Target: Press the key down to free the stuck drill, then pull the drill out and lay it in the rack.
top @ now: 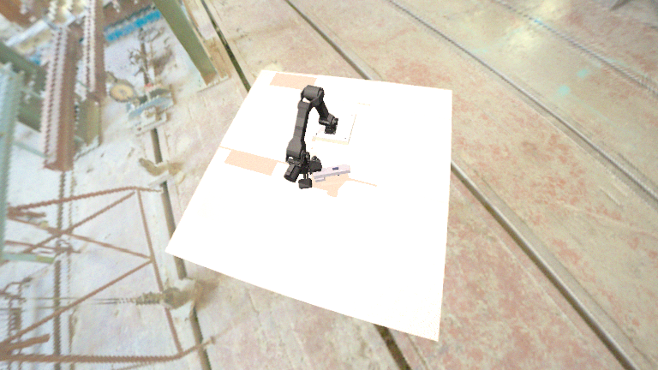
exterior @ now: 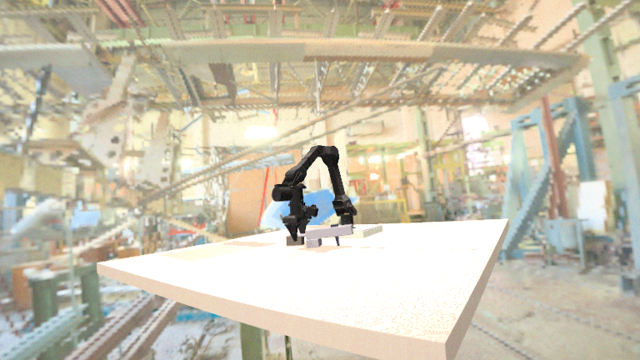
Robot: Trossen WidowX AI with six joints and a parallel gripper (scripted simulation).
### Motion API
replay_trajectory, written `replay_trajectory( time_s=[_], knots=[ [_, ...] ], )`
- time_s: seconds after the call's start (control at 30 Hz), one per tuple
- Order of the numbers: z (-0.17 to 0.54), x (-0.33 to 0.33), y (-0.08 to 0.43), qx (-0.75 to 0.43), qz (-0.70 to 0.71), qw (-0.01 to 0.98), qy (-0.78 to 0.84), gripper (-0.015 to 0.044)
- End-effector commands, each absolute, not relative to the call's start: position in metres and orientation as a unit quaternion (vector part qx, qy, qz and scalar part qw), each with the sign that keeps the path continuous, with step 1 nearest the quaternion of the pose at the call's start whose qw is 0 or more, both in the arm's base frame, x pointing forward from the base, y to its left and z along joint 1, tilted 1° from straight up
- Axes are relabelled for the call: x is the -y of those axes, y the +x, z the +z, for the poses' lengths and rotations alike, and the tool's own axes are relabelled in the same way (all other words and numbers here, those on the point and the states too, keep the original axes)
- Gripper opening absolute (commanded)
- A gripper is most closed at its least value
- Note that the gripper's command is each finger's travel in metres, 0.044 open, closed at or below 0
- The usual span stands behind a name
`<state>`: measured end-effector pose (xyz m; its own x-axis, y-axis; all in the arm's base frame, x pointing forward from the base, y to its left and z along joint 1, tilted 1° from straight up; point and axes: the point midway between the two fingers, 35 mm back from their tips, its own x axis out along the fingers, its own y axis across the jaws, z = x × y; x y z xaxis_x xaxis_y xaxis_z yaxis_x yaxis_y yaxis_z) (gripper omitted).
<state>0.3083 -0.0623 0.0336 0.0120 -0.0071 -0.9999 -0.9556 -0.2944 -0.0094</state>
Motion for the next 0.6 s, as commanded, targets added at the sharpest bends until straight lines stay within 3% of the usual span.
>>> replay_trajectory(
  time_s=[0.0,0.37,0.57],
  knots=[
    [0.025,0.06,0.306,-0.422,0.565,0.421,-0.57,0.044],
    [0.014,0.057,0.304,-0.422,0.565,0.421,-0.57,0.044],
    [0.017,0.058,0.305,-0.42,0.565,0.42,-0.573,0.0282]
  ],
)
